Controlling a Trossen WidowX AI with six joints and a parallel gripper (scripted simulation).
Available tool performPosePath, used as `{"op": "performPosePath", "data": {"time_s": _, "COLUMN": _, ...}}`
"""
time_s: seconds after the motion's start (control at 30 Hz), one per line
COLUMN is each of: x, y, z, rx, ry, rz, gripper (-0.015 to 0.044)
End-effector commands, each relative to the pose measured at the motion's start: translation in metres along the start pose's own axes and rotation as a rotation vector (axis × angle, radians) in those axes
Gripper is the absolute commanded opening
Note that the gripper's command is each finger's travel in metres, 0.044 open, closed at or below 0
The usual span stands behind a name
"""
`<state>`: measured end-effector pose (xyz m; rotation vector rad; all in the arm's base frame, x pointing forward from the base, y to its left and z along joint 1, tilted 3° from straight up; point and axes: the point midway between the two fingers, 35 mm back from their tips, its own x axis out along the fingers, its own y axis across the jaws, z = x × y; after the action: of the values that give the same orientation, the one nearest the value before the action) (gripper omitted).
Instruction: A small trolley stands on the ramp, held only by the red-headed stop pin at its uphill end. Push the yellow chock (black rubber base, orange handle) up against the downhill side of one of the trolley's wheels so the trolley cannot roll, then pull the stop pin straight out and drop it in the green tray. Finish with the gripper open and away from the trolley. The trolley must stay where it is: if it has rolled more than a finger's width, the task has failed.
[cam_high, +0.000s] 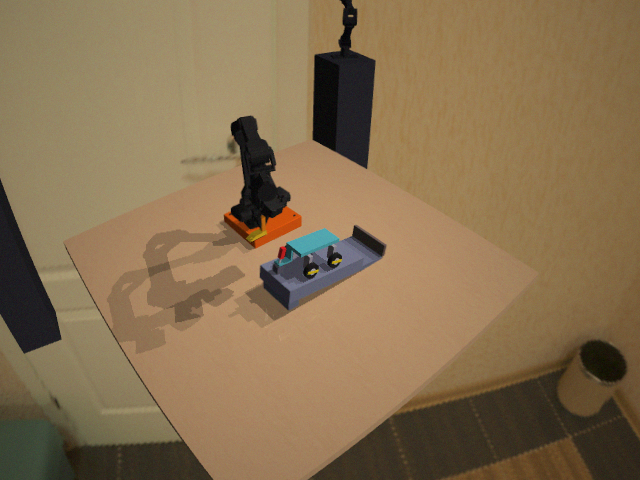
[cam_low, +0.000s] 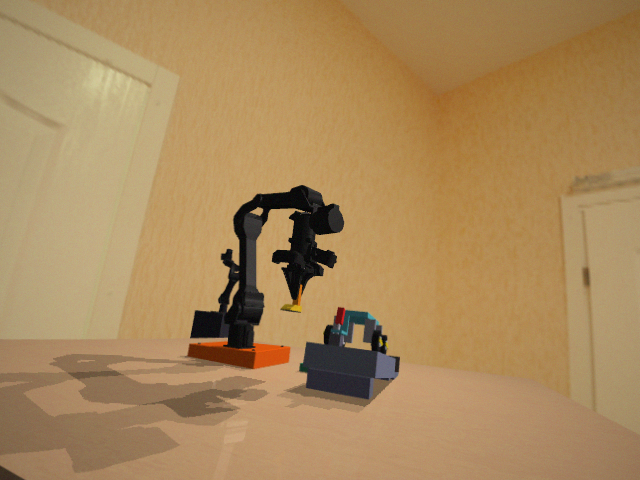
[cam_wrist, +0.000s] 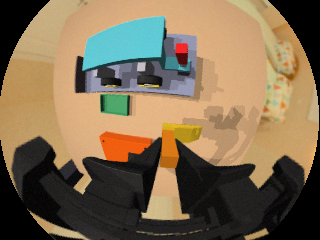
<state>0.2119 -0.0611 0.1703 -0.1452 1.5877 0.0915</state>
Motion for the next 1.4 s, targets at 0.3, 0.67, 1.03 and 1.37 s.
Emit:
{"op": "performPosePath", "data": {"time_s": 0.3, "x": 0.002, "y": 0.043, "z": 0.011, "rx": 0.006, "ry": 0.008, "rz": 0.011, "gripper": 0.0}}
{"op": "performPosePath", "data": {"time_s": 0.67, "x": 0.004, "y": 0.081, "z": 0.021, "rx": 0.006, "ry": 0.007, "rz": 0.015, "gripper": 0.0}}
{"op": "performPosePath", "data": {"time_s": 1.03, "x": 0.007, "y": 0.119, "z": 0.028, "rx": 0.006, "ry": 0.007, "rz": 0.018, "gripper": 0.0}}
{"op": "performPosePath", "data": {"time_s": 1.37, "x": 0.013, "y": 0.159, "z": 0.033, "rx": 0.006, "ry": 0.006, "rz": 0.021, "gripper": 0.0}}
